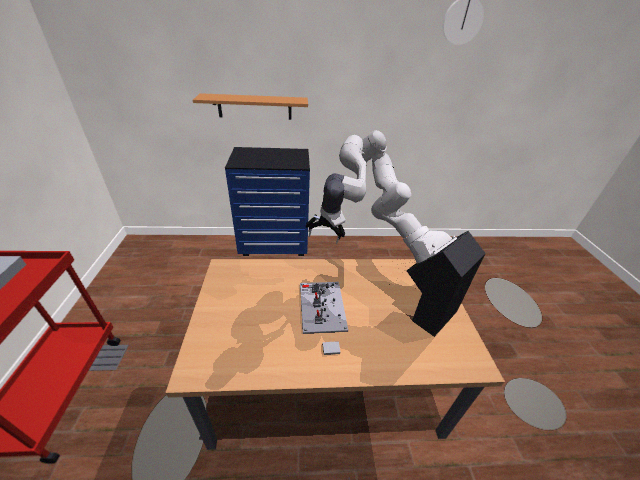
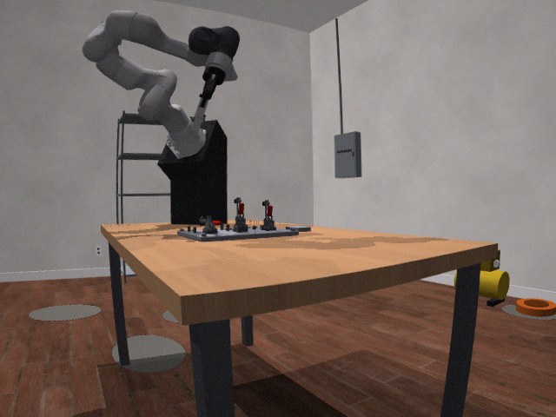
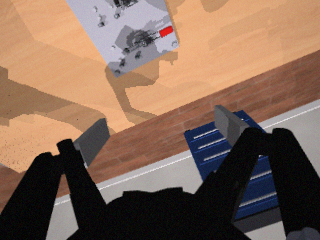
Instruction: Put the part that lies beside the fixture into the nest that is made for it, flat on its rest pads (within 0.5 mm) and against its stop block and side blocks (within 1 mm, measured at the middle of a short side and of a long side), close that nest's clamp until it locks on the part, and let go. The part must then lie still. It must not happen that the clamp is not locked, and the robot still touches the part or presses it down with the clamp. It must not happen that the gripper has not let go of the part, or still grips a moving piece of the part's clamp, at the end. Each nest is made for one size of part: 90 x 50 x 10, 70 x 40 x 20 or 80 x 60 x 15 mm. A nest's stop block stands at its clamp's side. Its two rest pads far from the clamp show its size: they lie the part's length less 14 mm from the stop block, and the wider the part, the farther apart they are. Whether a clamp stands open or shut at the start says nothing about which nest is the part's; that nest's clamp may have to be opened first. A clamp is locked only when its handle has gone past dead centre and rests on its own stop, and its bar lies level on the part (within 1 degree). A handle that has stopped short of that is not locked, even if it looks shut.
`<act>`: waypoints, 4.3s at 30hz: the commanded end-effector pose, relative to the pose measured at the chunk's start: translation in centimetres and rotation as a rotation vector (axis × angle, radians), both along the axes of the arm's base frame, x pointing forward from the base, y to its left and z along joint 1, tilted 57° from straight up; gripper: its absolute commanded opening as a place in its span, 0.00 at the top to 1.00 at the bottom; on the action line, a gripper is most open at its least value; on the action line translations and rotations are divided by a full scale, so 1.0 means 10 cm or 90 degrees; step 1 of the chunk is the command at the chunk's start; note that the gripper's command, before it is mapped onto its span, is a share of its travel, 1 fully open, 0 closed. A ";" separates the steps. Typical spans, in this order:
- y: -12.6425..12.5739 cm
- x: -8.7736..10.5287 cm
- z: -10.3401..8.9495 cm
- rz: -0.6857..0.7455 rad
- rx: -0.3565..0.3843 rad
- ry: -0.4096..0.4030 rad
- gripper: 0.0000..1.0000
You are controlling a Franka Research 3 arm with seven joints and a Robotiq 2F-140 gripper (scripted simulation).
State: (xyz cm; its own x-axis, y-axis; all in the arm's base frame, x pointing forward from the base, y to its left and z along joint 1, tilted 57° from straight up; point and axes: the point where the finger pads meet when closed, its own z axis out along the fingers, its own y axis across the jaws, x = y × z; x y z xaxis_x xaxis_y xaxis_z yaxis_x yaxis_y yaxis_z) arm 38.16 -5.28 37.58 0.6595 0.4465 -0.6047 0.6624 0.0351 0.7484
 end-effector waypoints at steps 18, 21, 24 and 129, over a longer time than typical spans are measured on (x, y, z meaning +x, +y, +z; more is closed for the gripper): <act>0.00 0.00 0.00 0.000 0.001 -0.001 0.00; -0.11 0.09 -0.10 -0.014 0.039 -0.061 0.00; -0.19 0.15 -0.18 -0.025 0.069 -0.106 0.00; -0.96 0.40 -1.32 -0.258 0.491 -0.624 0.00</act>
